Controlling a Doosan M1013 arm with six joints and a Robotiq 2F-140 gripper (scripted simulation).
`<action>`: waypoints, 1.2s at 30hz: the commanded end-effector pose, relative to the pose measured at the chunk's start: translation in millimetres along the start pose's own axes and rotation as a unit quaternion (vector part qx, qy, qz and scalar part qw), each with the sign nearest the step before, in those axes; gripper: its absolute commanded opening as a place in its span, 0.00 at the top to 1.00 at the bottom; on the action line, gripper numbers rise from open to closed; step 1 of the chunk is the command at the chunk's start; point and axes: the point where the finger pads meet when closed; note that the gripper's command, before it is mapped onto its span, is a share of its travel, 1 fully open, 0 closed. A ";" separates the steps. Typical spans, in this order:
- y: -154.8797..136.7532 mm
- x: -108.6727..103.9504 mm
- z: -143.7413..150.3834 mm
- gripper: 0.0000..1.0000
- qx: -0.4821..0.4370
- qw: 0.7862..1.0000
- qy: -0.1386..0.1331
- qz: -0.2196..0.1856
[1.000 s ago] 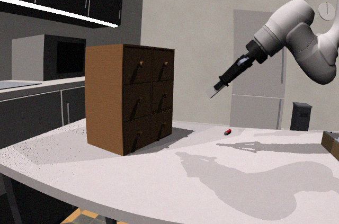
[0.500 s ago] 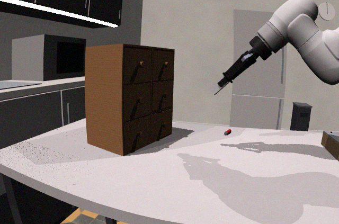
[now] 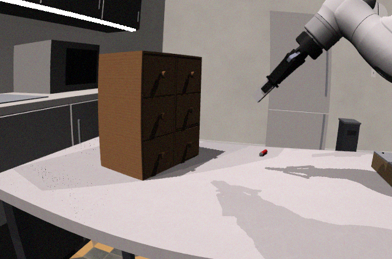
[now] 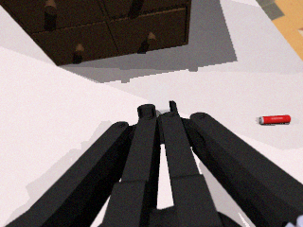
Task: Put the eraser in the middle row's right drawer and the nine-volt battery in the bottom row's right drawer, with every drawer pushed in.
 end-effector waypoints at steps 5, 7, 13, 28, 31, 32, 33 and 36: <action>2.8 -17.8 2.2 1.00 -0.008 0.988 0.012 -0.153; 2.8 -19.5 2.2 1.00 -0.008 0.984 0.008 -0.176; 2.7 -27.0 2.5 1.00 -0.011 0.971 0.009 -0.239; 2.6 -32.0 2.6 1.00 -0.019 0.924 0.044 -0.378; 2.6 -32.0 2.6 1.00 -0.019 0.924 0.044 -0.379; 2.6 -32.0 2.6 1.00 -0.019 0.924 0.044 -0.379; 2.6 -32.0 2.6 1.00 -0.019 0.924 0.044 -0.379; 2.6 -32.0 2.6 1.00 -0.019 0.924 0.044 -0.379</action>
Point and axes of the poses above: the point where the finger pads meet when closed, its own x axis out along the fingers, its own z axis across the jaws, y = z × x, and after that the axes turned 5 degrees about -x, right-handed
